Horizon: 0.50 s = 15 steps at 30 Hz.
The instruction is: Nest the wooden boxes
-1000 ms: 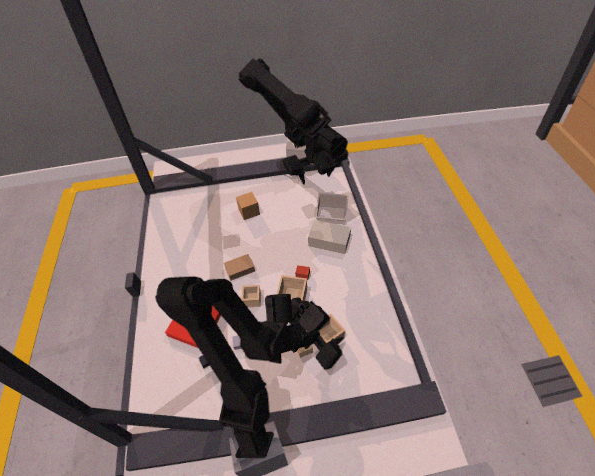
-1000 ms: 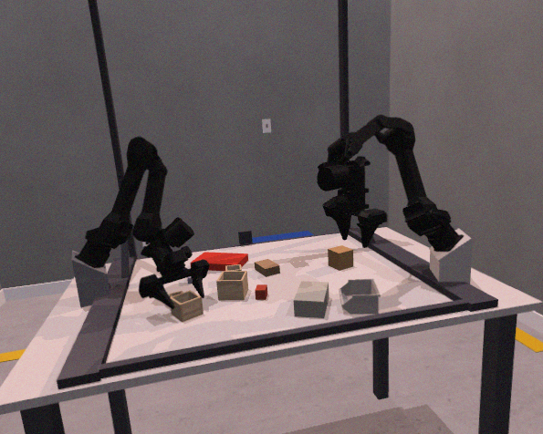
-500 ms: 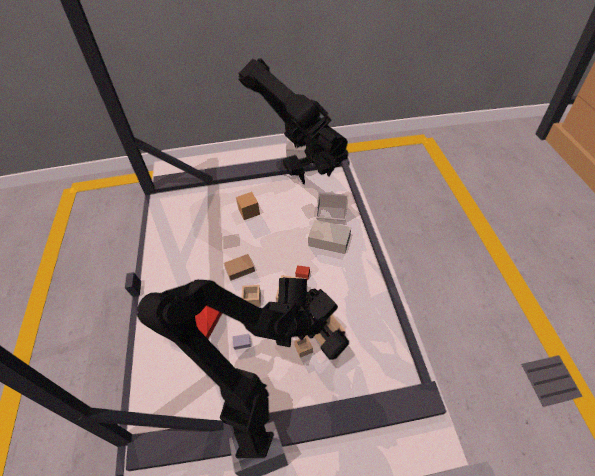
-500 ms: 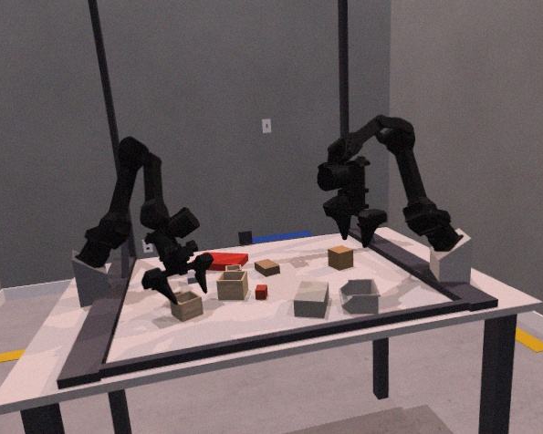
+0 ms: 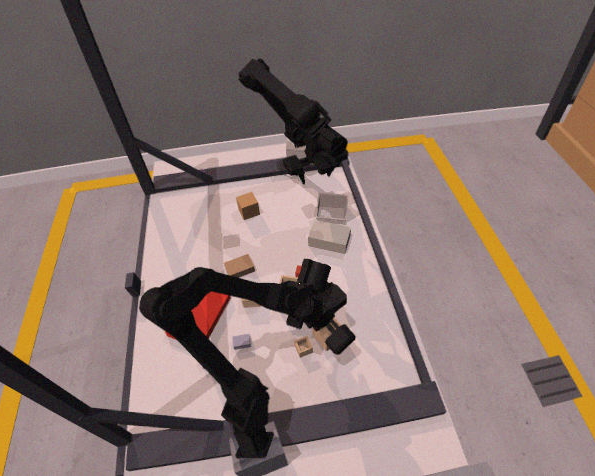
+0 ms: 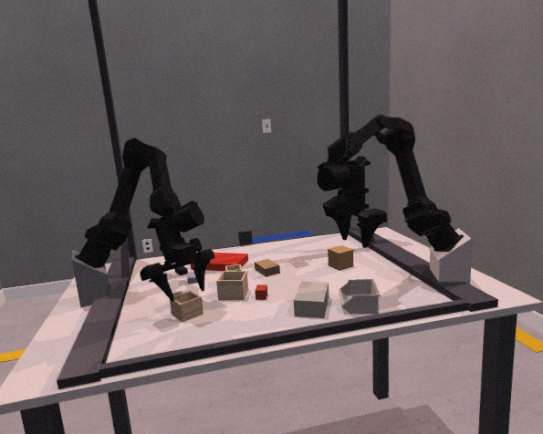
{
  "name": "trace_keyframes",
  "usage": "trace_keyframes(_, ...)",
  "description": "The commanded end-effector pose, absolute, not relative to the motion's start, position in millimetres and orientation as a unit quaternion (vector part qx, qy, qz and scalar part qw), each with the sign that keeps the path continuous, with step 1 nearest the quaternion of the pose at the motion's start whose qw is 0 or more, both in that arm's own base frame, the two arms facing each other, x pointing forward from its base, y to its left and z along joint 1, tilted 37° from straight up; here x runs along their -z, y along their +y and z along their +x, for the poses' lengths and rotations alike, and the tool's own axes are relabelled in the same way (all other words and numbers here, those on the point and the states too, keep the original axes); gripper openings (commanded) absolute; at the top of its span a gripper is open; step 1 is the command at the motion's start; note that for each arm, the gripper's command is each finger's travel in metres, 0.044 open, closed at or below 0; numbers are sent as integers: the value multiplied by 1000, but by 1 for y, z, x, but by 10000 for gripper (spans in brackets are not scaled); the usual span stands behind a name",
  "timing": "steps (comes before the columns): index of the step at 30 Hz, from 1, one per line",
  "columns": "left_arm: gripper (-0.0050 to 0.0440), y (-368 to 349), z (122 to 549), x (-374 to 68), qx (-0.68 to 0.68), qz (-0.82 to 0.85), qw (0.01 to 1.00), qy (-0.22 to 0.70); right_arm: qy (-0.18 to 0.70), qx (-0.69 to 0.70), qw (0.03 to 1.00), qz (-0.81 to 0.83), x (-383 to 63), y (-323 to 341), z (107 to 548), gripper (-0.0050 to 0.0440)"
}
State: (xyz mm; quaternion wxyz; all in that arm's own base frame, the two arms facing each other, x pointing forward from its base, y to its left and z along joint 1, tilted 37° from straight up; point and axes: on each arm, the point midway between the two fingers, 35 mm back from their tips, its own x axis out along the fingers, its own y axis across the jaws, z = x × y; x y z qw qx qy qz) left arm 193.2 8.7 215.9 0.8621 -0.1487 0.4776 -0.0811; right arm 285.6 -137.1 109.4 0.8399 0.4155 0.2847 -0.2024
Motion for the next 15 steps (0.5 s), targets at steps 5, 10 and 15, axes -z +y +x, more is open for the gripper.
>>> trace_keyframes(5,400,9,192,-219,82,-146,866,472,344,173,815,434,-119,-140,280,400)
trace_keyframes(10,400,9,192,-219,82,-146,866,472,364,164,806,437,-120,-141,279,400)
trace_keyframes(15,400,9,192,-219,82,-146,866,472,416,132,786,438,-129,-150,280,400)
